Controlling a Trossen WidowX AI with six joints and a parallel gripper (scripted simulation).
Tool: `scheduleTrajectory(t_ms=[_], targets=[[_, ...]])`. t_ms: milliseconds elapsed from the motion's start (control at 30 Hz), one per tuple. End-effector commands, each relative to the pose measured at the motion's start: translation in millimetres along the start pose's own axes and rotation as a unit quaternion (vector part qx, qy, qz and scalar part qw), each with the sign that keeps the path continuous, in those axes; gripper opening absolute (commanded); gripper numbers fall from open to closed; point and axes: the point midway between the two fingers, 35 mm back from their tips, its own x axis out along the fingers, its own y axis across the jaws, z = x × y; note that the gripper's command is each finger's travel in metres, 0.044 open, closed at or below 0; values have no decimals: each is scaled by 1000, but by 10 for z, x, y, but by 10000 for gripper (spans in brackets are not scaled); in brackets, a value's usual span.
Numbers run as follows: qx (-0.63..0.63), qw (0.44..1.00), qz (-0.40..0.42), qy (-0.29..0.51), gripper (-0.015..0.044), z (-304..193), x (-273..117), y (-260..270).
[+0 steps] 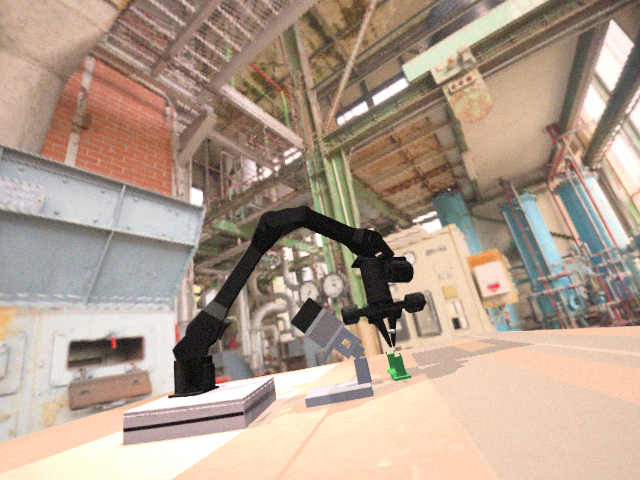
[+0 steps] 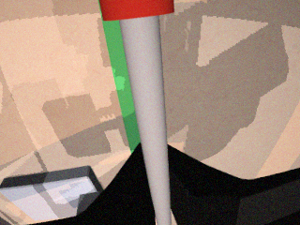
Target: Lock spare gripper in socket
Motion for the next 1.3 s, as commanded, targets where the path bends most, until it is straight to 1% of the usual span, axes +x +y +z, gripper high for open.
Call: scheduleTrajectory(t_ms=[0, 133, 200, 267, 533, 567, 600, 1267], targets=[[2, 1000, -3, -3, 0, -42, -167, 5], [2, 1000, -3, -3, 0, -66, -244, 12], [0, 1000, -1, -1, 8, -48, -167, 6], [0, 1000, -1, -1, 0, -48, -167, 6], [-11, 1000, -5, -3, 0, -52, -177, 9], [-5, 1000, -3, -1, 8, -50, -175, 11], [-5, 1000, -3, -2, 1, -49, -182, 25], [-5, 1000, -2, -5, 0, -70, -375, 609]])
